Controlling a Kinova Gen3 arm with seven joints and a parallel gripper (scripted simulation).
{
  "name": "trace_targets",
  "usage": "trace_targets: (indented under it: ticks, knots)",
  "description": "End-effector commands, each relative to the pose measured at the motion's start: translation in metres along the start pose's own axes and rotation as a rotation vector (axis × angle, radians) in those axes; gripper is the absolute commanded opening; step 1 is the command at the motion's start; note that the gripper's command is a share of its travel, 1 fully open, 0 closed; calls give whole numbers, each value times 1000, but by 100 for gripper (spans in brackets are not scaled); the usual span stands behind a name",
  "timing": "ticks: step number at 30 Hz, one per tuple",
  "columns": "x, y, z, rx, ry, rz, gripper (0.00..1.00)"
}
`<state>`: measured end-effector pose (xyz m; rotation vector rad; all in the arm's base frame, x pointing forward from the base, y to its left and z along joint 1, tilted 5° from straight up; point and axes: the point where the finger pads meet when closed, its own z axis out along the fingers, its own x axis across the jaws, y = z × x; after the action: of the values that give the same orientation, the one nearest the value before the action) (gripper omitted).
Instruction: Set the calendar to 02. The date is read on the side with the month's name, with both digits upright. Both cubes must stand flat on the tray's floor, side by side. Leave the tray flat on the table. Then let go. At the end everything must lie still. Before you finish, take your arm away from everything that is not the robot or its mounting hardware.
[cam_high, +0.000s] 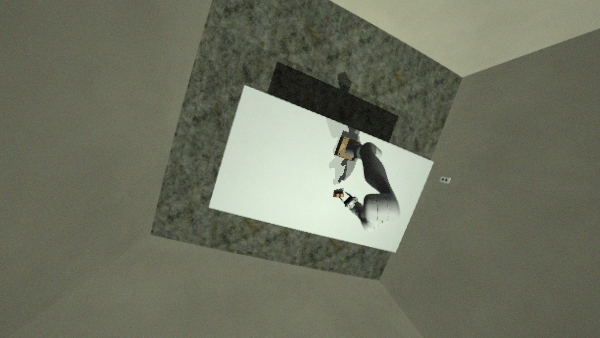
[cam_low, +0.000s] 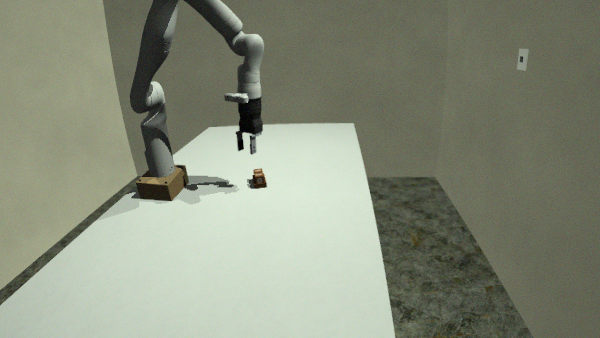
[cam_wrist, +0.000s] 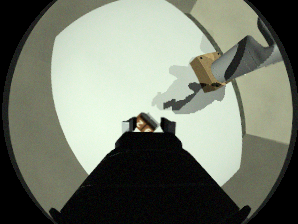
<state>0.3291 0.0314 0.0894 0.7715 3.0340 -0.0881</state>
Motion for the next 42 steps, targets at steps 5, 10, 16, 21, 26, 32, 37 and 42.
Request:
trace_targets:
  ticks: [5, 10, 16, 21, 26, 32, 37, 42]
  knots:
    - [6, 0, 5, 5, 2, 241, 100]
    - [8, -1, 7, 6, 5, 371, 100]
    - [12, 0, 11, 8, 8, 641, 100]
    - [13, 1, 15, 8, 8, 869, 100]
    - [13, 3, 17, 7, 7, 1006, 100]
    - [11, 6, 20, 3, 3, 1272, 100]
    - [8, 9, 22, -4, -1, 1481, 100]
    - [5, 11, 23, -9, -3, 1599, 100]
